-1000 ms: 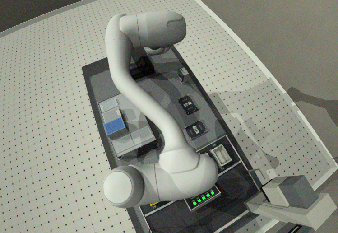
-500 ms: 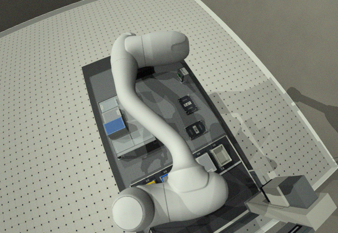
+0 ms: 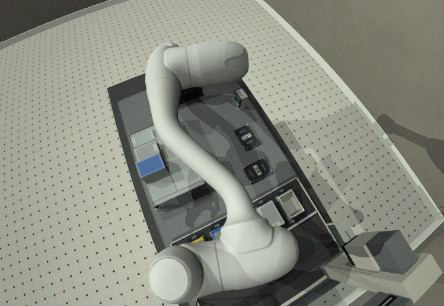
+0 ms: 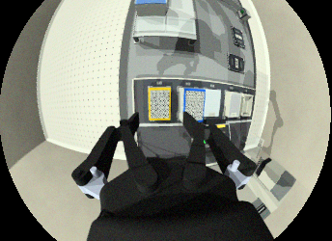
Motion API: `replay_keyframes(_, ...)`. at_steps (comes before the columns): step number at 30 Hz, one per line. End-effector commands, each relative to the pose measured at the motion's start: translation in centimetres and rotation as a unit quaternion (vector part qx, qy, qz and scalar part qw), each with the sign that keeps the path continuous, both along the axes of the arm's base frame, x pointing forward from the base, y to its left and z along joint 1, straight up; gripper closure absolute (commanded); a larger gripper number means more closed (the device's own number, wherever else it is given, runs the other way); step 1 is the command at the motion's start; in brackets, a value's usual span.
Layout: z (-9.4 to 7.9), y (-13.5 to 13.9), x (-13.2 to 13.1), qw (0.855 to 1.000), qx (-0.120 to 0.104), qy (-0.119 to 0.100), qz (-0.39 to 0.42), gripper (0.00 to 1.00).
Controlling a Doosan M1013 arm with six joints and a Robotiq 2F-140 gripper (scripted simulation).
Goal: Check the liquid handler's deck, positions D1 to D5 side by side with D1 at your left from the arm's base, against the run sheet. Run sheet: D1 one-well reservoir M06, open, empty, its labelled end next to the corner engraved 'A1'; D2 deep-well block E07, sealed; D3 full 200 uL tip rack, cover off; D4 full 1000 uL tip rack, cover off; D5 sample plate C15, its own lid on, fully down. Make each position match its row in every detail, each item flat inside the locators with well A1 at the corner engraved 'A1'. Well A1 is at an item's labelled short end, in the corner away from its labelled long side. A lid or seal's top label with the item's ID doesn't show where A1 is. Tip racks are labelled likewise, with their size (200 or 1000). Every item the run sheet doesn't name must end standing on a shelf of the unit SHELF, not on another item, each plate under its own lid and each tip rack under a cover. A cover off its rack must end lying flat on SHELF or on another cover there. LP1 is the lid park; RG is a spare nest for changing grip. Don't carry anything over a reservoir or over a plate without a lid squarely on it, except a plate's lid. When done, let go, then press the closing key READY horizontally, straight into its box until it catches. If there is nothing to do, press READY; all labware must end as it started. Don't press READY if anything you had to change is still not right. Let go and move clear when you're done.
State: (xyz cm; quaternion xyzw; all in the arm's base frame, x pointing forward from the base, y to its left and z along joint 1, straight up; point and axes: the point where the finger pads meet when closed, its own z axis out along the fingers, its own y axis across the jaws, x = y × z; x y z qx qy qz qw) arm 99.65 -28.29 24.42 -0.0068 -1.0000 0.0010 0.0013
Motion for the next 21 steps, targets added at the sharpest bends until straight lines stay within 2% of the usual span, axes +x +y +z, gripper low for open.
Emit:
replay_keyframes(1,-0.2,0.0,0.0,1.000,0.000,-0.001,0.000,0.34)
replay_keyframes(21,-3.0,0.0,0.0,1.000,0.000,-0.001,0.000,0.34)
